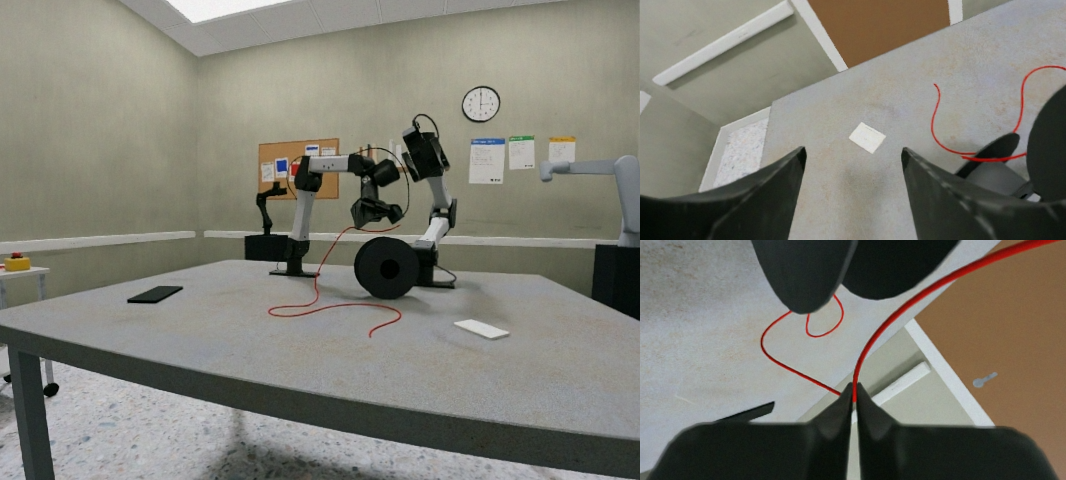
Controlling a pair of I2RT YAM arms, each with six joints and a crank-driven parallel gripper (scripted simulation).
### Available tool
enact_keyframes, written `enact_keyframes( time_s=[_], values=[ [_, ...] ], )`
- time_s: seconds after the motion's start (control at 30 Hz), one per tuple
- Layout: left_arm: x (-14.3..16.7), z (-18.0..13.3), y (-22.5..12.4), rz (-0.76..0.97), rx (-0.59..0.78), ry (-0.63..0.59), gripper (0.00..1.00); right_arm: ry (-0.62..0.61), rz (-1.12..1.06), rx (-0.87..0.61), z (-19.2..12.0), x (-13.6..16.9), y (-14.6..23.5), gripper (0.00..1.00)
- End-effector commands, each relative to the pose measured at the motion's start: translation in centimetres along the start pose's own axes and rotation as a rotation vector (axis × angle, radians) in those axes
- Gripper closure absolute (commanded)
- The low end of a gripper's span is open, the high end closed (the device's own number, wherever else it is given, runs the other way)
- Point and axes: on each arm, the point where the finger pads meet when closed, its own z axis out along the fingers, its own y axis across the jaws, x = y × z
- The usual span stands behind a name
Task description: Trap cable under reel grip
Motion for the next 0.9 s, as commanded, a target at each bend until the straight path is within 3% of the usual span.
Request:
enact_keyframes(
  time_s=[0.0,0.2,0.43,0.5,0.57,0.7,0.87],
  values=[
    [-0.5,0.7,0.7,0.036,-0.007,0.017,0.25,-0.002,0.019,0.017,-0.8,0.4,-0.4,1.0],
    [1.6,2.7,0.1,0.122,0.058,0.141,0.25,-0.002,0.019,0.017,-0.8,0.4,-0.4,1.0],
    [6.5,5.1,-1.1,0.227,0.253,0.341,0.25,-0.002,0.019,0.017,-0.8,0.4,-0.4,1.0],
    [7.8,5.5,-1.8,0.24,0.348,0.378,0.25,-0.002,0.019,0.017,-0.8,0.4,-0.4,1.0],
    [7.8,5.5,-1.8,0.24,0.348,0.378,0.25,-0.002,0.019,0.017,-0.8,0.4,-0.4,1.0],
    [10.6,5.5,-4.5,0.246,0.602,0.406,0.25,-0.002,0.019,0.017,-0.8,0.4,-0.4,1.0],
    [12.1,5.2,-6.7,0.205,0.8,0.383,0.25,-0.002,0.019,0.017,-0.8,0.4,-0.4,1.0]
  ],
)
